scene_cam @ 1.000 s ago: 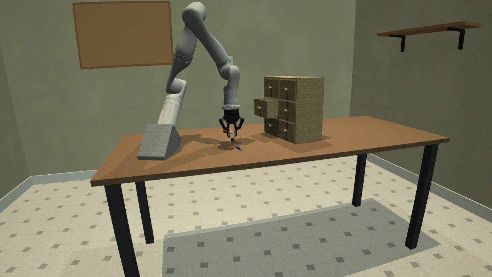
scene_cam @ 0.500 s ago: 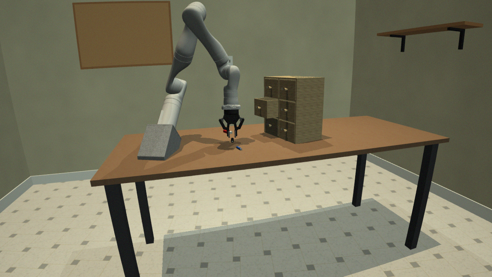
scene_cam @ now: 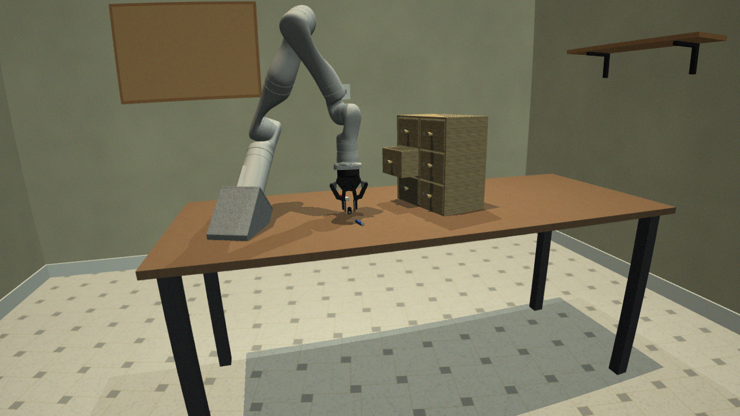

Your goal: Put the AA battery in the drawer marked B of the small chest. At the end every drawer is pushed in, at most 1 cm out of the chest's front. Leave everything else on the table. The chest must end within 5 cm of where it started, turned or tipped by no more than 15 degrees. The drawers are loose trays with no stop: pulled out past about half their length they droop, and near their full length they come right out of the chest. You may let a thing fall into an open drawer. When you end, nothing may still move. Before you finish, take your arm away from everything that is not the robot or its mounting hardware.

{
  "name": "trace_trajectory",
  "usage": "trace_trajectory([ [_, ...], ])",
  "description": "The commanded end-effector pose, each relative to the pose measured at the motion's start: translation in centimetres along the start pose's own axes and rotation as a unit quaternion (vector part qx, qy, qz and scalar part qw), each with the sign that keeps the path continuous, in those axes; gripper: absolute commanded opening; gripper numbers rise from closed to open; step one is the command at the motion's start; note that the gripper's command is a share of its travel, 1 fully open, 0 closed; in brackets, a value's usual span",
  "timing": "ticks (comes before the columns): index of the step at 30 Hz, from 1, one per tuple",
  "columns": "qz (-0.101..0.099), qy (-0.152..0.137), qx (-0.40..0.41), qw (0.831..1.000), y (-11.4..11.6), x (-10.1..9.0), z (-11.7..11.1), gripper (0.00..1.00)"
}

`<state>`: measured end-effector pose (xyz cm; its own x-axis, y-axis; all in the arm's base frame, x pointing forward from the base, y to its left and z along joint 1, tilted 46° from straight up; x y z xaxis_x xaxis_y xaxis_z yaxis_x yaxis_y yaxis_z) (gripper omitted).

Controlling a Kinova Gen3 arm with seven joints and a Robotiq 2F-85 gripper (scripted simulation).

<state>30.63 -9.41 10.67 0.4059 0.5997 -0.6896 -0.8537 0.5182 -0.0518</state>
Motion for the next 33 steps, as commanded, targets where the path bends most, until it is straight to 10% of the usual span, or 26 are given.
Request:
trace_trajectory([
  [1,0.004,0.0,-0.003,1.0,0.11,0.38,0.19,0.29],
  [23,0.004,0.0,-0.003,1.0,0.11,0.4,0.19,0.29],
  [24,0.004,0.0,-0.003,1.0,0.11,0.4,0.19,0.09],
  [33,0.004,0.0,-0.003,1.0,0.11,0.4,0.19,0.09],
])
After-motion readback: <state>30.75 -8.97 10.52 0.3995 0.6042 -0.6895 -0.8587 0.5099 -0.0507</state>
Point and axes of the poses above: the point where the finger pads meet when closed, its own x axis out along the fingers, its own y axis across the jaws, z = x × y, the point moved 7 cm from there along -x, back along the fingers, and after that the axes turned 6 degrees about x, right-handed, at the moved point
